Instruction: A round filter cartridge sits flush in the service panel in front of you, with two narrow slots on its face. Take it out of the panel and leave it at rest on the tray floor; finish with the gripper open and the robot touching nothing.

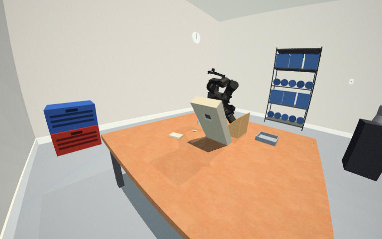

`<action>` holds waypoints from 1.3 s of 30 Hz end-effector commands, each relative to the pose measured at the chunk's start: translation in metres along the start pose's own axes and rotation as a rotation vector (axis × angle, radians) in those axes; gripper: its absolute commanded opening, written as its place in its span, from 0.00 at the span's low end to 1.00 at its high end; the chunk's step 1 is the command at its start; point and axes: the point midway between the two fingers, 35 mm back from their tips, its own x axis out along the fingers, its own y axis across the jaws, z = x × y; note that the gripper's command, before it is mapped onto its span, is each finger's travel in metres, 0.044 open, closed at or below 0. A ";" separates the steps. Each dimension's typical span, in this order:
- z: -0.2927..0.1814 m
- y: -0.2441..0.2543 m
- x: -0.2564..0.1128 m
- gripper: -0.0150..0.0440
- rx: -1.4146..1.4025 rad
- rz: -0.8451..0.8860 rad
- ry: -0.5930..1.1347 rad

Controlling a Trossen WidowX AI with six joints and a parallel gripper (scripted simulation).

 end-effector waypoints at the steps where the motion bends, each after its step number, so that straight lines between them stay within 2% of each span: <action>1: -0.001 -0.002 0.001 0.41 -0.002 -0.009 -0.004; 36: -0.001 -0.002 0.001 0.41 -0.002 -0.009 -0.004; 39: -0.011 0.014 -0.006 0.41 -0.009 0.088 0.058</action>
